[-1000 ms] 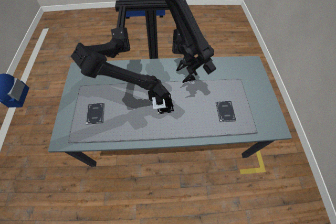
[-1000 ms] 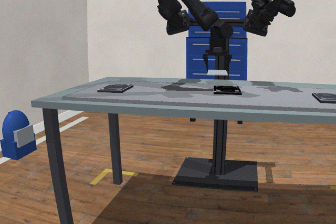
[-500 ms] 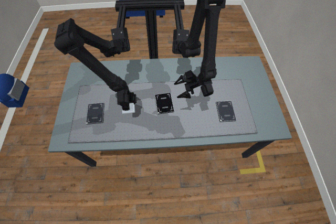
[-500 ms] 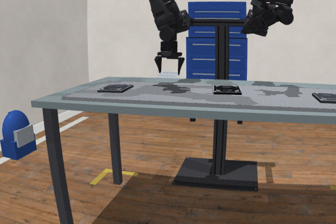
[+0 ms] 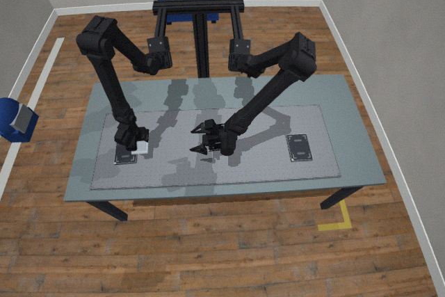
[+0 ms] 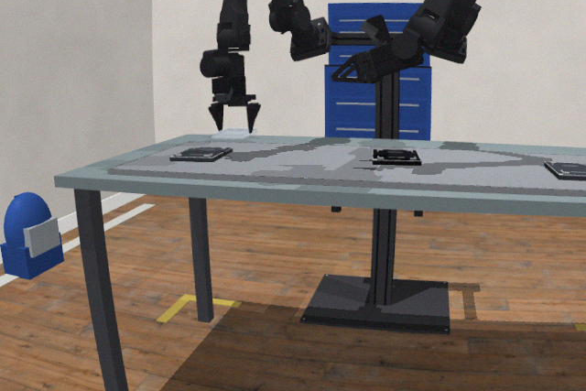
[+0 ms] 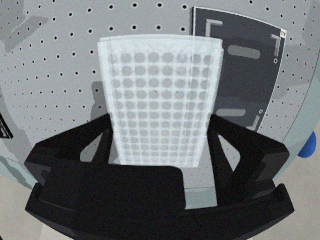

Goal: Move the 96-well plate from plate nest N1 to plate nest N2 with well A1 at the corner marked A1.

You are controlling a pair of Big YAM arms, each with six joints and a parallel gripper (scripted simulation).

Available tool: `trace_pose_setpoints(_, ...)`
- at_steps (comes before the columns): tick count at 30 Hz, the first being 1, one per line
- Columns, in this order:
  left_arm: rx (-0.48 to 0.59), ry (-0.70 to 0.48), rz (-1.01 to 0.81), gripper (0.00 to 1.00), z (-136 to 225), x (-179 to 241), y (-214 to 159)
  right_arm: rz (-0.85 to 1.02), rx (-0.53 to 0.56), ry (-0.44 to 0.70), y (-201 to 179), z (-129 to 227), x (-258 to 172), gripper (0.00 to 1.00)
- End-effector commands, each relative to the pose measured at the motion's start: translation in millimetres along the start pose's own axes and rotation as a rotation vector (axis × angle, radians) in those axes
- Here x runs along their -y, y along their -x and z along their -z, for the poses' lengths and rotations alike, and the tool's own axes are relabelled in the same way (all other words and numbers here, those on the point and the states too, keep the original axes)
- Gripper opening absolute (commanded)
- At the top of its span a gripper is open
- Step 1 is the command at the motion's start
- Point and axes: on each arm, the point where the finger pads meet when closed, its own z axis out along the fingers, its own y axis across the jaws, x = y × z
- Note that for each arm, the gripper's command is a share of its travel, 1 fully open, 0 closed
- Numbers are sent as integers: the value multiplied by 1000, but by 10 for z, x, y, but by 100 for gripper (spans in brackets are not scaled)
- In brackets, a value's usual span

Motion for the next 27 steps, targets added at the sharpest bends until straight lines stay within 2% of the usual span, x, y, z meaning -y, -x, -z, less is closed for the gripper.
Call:
trace_pose_setpoints(1,73,12,55,100,-824,2,162,59,-6,-10,61,-34,432,79)
trace_pose_setpoints(3,73,12,55,100,-824,2,162,59,-6,-10,61,-34,432,79)
trace_pose_setpoints(6,131,-3,48,100,-1434,217,411,37,2,-7,78,-23,786,79)
trace_pose_setpoints(10,162,-13,36,100,-1746,389,567,19,7,-4,92,-21,976,79)
trace_pose_setpoints(13,159,-35,35,100,-1796,563,553,15,25,3,179,4,941,79)
trace_pose_setpoints(15,157,-14,24,100,-1747,463,546,16,30,0,197,23,948,79)
trace_pose_setpoints(27,158,-14,23,100,-1749,458,549,39,26,-11,197,-239,949,79)
